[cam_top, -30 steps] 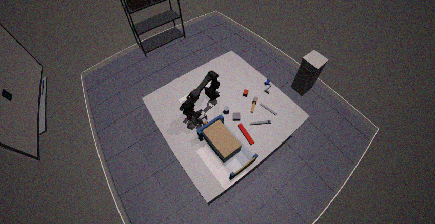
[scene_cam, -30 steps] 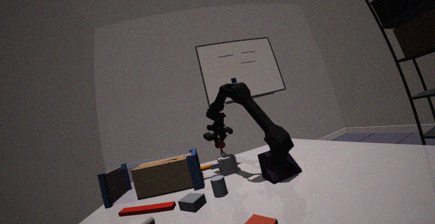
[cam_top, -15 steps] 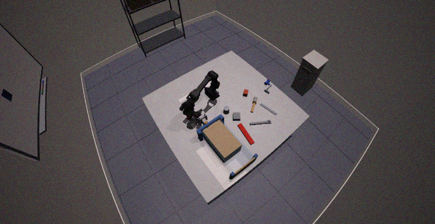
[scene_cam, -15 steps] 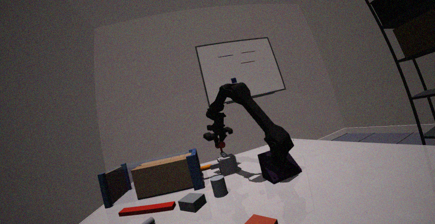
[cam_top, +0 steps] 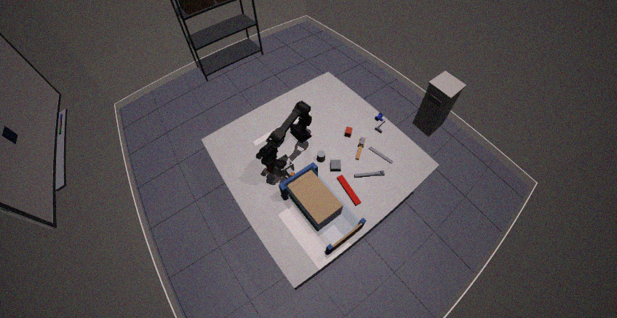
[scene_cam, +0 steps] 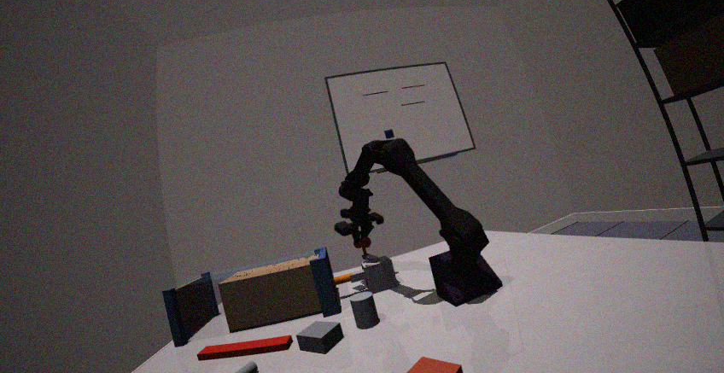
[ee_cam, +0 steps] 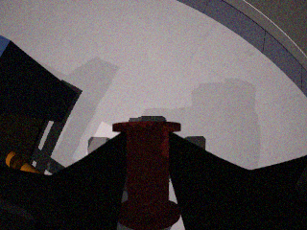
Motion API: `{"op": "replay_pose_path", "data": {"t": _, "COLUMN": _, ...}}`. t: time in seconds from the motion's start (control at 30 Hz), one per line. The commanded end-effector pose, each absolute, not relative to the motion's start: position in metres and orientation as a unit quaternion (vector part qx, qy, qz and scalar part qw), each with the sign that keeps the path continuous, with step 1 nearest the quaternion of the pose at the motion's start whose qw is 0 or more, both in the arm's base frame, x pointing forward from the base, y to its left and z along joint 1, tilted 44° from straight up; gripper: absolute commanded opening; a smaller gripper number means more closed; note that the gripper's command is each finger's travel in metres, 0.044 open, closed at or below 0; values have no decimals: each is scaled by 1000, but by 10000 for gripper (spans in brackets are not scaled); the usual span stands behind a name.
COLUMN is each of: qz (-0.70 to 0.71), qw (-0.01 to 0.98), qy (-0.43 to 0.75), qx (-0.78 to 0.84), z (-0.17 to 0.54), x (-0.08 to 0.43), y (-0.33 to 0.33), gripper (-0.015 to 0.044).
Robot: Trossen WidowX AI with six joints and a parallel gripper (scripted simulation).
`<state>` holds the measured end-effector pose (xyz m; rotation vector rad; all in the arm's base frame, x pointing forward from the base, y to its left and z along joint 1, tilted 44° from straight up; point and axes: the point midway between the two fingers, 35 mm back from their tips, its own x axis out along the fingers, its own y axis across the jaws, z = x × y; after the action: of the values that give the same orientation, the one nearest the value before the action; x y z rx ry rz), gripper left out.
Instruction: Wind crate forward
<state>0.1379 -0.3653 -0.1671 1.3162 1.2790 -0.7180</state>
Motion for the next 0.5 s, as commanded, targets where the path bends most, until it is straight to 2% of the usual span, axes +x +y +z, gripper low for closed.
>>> {"op": "replay_pose_path", "data": {"t": 0.0, "qz": -277, "qw": 559, "qy": 542, "qx": 563, "z": -166, "x": 166, "y": -352, "gripper": 0}}
{"op": "replay_pose_path", "data": {"t": 0.47, "qz": -276, "qw": 559, "qy": 542, "qx": 564, "z": -159, "x": 187, "y": -347, "gripper": 0}}
